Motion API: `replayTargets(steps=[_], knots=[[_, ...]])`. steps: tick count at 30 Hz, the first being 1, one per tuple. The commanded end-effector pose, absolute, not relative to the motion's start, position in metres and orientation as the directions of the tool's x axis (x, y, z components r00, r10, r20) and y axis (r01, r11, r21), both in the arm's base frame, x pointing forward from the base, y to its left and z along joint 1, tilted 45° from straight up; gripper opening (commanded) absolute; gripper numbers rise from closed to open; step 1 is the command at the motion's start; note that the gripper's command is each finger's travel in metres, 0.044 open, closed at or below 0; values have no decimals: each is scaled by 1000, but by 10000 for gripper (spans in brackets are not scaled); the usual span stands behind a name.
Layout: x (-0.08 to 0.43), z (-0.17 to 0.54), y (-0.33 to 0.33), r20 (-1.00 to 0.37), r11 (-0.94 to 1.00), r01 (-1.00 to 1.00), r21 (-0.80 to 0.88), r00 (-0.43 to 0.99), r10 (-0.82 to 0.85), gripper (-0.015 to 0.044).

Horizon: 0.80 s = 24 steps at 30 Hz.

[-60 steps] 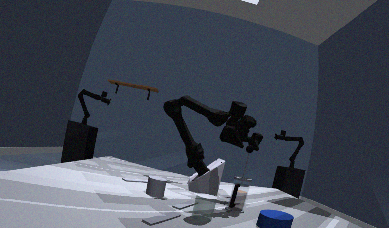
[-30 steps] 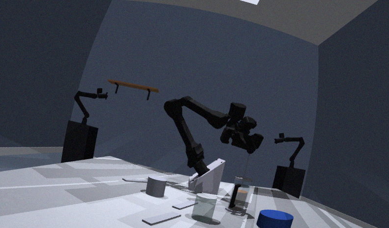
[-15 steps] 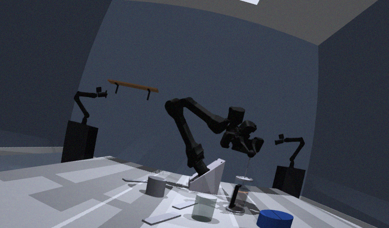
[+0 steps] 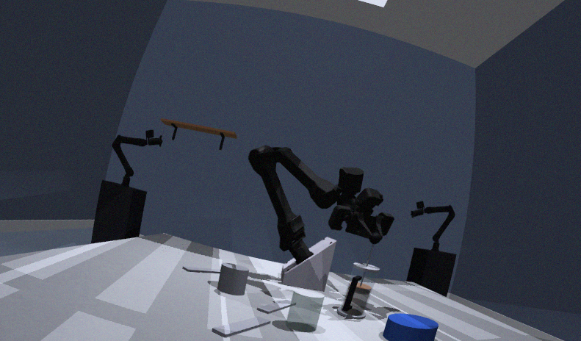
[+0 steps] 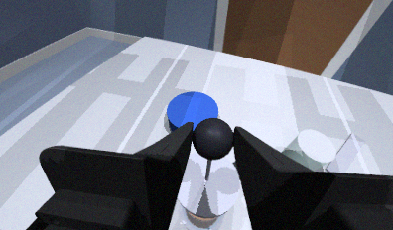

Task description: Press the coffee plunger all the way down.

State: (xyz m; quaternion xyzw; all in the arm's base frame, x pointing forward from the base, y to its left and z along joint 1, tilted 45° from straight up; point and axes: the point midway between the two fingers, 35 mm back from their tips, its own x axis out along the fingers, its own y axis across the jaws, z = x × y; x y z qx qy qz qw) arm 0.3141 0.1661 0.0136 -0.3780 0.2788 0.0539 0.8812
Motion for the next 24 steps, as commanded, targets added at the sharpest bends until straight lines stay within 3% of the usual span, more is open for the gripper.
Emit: replayTargets(steps=[1, 24], knots=[[308, -7, 146, -565, 684, -323, -654, 810, -158, 116], [322, -22, 136, -561, 682, -321, -657, 813, -158, 116]])
